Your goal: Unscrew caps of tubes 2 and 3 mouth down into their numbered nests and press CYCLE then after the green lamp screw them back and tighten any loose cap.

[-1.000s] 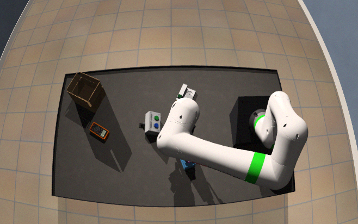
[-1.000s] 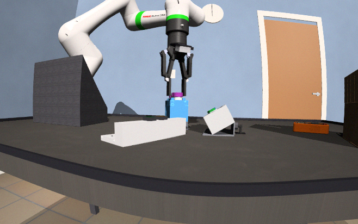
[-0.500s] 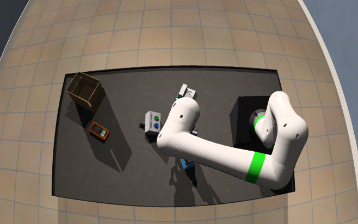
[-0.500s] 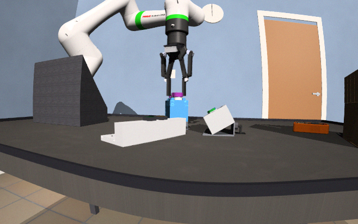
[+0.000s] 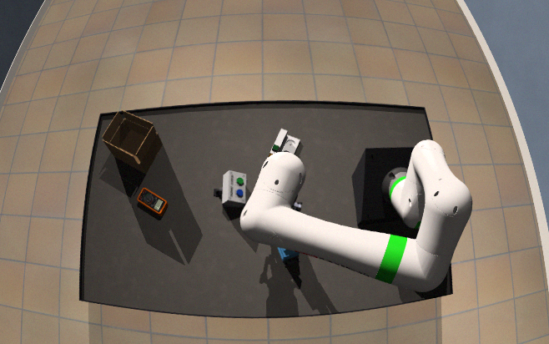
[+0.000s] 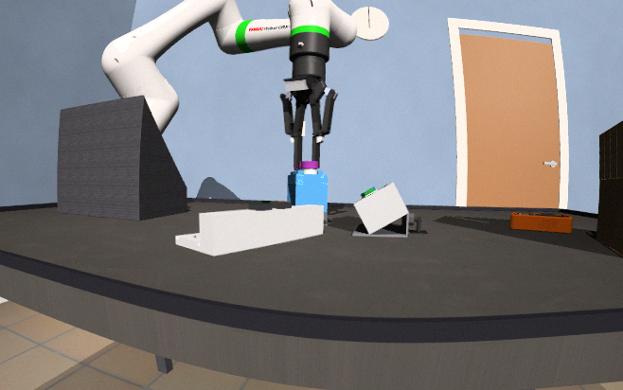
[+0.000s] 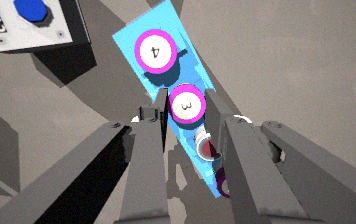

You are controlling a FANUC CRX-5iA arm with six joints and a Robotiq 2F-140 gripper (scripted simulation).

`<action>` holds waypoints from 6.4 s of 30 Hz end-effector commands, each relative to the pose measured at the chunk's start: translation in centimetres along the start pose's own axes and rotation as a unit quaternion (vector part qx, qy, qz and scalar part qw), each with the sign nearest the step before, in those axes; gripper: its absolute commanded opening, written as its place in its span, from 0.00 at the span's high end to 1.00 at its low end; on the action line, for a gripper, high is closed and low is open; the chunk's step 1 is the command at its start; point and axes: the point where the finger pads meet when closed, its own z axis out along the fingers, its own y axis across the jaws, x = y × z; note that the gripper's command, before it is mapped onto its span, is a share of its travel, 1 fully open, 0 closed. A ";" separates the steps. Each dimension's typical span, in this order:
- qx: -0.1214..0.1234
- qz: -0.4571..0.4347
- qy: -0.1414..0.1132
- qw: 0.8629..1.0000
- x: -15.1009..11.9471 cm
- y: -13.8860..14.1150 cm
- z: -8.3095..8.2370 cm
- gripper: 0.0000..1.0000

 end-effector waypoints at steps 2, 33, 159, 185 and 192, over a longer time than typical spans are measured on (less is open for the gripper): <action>0.001 0.000 0.000 1.000 0.0 -0.1 -0.1 0.70; 0.000 -0.500 0.001 0.866 0.0 -0.1 -0.3 0.70; 0.001 -0.131 0.000 0.991 0.0 0.0 -0.1 0.70; 0.001 -0.383 0.001 0.924 0.0 -0.1 -0.2 0.70; 0.001 -0.383 0.001 0.924 0.0 -0.1 -0.1 0.59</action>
